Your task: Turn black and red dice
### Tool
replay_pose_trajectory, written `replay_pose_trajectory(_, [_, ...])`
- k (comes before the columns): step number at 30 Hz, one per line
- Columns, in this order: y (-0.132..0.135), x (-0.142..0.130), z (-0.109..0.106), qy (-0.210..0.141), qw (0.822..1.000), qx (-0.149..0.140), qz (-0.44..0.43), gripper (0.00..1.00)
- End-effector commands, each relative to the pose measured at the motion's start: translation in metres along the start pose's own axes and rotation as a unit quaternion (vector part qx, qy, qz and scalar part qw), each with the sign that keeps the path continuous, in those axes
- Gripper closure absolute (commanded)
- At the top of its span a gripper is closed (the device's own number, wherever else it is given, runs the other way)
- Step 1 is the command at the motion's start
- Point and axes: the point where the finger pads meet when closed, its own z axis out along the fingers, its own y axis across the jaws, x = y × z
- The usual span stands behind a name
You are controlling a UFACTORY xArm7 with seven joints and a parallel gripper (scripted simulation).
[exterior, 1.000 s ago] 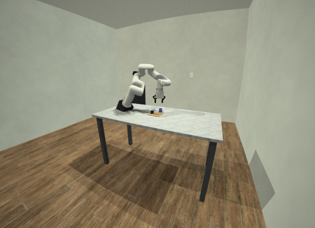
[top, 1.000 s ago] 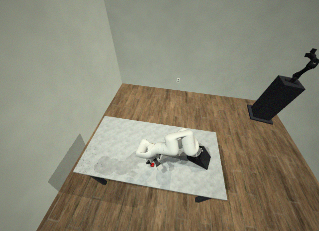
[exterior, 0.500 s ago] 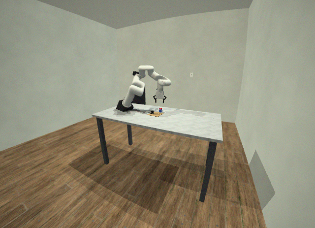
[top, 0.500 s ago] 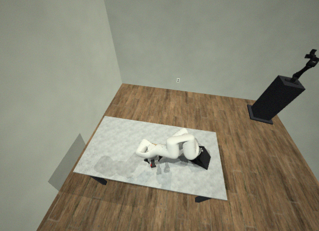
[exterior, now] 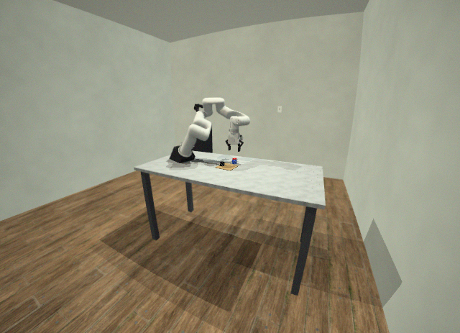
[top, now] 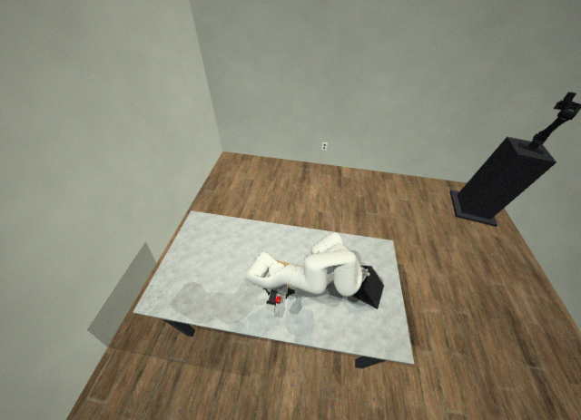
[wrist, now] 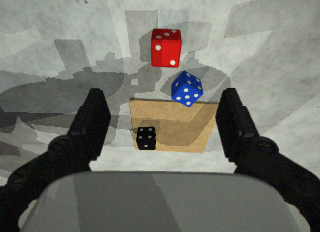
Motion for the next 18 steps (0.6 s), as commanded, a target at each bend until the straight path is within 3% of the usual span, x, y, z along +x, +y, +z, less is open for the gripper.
replay_pose_trajectory(1, [0.0021,0.0016,-0.0007,-0.001,0.999,-0.004,0.032,0.0])
replay_pose_trajectory(6, [0.0024,0.0017,-0.0007,-0.001,0.999,-0.005,0.037,0.0])
replay_pose_trajectory(7, [0.0024,0.0017,-0.0007,-0.001,0.999,-0.005,0.037,0.53])
replay_pose_trajectory(18, [0.0024,0.0017,-0.0007,-0.001,0.999,-0.005,0.037,0.53])
